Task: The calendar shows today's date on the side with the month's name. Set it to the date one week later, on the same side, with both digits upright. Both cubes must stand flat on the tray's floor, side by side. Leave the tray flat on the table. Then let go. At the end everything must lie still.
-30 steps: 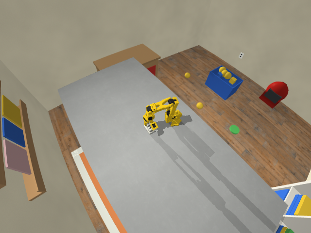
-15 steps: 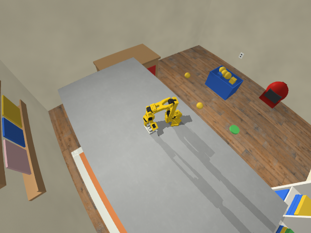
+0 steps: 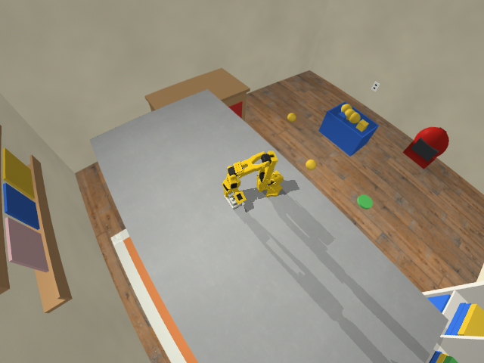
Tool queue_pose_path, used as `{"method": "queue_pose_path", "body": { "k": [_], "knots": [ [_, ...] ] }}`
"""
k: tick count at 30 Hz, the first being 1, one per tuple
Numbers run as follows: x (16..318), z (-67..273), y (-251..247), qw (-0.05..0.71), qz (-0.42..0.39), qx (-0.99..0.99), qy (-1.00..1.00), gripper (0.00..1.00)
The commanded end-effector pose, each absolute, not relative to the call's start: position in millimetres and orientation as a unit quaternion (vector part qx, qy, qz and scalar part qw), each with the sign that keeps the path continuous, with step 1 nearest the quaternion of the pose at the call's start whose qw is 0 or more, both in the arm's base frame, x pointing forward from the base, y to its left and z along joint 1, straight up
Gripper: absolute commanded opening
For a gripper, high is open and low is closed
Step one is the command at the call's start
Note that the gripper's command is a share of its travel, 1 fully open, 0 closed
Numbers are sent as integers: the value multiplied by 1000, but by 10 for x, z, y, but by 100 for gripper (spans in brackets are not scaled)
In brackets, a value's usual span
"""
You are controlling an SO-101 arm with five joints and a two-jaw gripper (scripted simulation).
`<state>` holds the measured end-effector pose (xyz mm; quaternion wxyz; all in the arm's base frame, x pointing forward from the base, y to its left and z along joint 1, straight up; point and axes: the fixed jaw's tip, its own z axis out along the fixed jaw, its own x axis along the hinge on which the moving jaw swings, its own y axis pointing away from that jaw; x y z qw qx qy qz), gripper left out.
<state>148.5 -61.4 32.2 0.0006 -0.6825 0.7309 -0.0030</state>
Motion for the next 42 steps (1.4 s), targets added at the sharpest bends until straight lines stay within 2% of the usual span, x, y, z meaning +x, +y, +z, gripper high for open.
{"method": "queue_pose_path", "body": {
  "k": [1,29,38,42],
  "knots": [
    [1511,322,-637,6,-13,-682,731,0],
    [1512,273,-637,6,-13,-682,731,0],
    [1512,273,-637,6,-13,-682,731,15],
    [1512,273,-637,6,-13,-682,731,17]
  ]
}}
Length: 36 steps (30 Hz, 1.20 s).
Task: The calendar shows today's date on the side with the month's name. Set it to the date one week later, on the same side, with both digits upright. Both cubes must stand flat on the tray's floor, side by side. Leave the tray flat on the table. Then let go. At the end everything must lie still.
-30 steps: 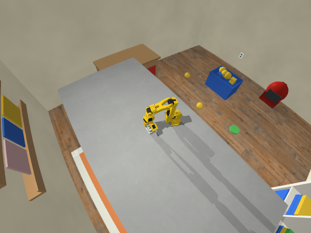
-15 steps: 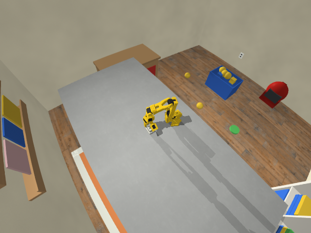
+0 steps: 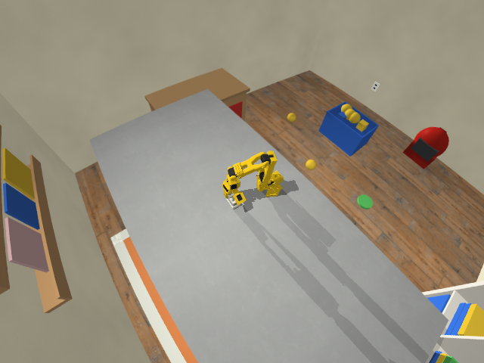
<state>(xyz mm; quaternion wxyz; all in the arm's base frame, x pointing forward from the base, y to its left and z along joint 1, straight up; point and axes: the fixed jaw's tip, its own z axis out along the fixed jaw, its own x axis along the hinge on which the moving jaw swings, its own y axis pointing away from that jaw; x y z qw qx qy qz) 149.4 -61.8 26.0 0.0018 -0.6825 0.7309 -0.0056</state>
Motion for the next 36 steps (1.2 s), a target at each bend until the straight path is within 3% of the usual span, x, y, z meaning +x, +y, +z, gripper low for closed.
{"method": "queue_pose_path", "body": {
  "k": [1,9,28,36],
  "knots": [
    [1512,273,-637,6,-13,-682,731,17],
    [1512,273,-637,6,-13,-682,731,19],
    [1512,273,-637,6,-13,-682,731,35],
    [1512,273,-637,6,-13,-682,731,36]
  ]
}}
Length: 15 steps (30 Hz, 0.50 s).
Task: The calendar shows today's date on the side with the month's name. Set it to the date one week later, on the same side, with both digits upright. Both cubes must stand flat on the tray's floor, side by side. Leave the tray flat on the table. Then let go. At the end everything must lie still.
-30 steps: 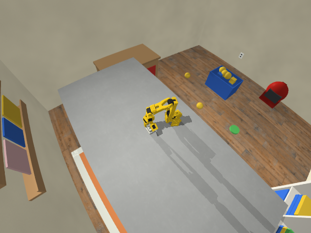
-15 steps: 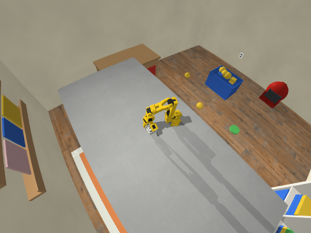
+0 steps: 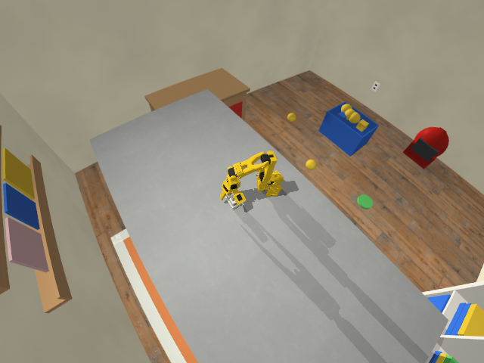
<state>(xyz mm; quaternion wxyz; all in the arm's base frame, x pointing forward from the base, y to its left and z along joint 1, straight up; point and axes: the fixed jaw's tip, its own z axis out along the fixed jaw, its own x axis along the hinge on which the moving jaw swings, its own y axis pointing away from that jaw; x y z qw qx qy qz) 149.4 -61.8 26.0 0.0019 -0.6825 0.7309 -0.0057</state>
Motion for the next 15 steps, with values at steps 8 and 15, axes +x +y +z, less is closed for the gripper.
{"method": "queue_pose_path", "body": {
  "k": [8,15],
  "knots": [
    [1523,344,-641,6,-13,-682,731,36],
    [1533,571,-645,6,-13,-682,731,36]
  ]
}}
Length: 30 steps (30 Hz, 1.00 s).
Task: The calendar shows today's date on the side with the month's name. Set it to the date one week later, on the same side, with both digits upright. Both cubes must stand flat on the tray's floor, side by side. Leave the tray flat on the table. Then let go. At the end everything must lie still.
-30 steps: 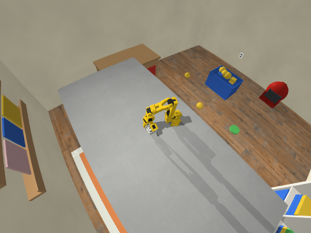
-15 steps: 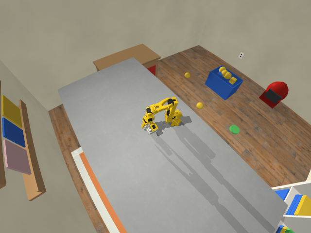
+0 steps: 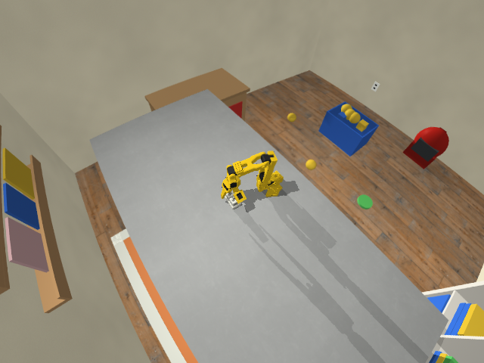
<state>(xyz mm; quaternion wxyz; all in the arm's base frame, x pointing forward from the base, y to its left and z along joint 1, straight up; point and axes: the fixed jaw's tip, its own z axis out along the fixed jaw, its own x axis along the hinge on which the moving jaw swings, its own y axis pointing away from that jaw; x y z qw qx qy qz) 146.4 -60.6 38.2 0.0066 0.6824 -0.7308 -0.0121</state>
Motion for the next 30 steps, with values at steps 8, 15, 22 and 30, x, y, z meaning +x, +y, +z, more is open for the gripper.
{"method": "queue_pose_path", "body": {
  "k": [8,15,22,30],
  "knots": [
    [1512,777,-637,-6,13,682,-731,36],
    [1492,875,-629,-6,13,682,-731,36],
    [1491,876,-628,-6,13,682,-731,36],
    [1491,876,-628,-6,13,682,-731,36]
  ]
}}
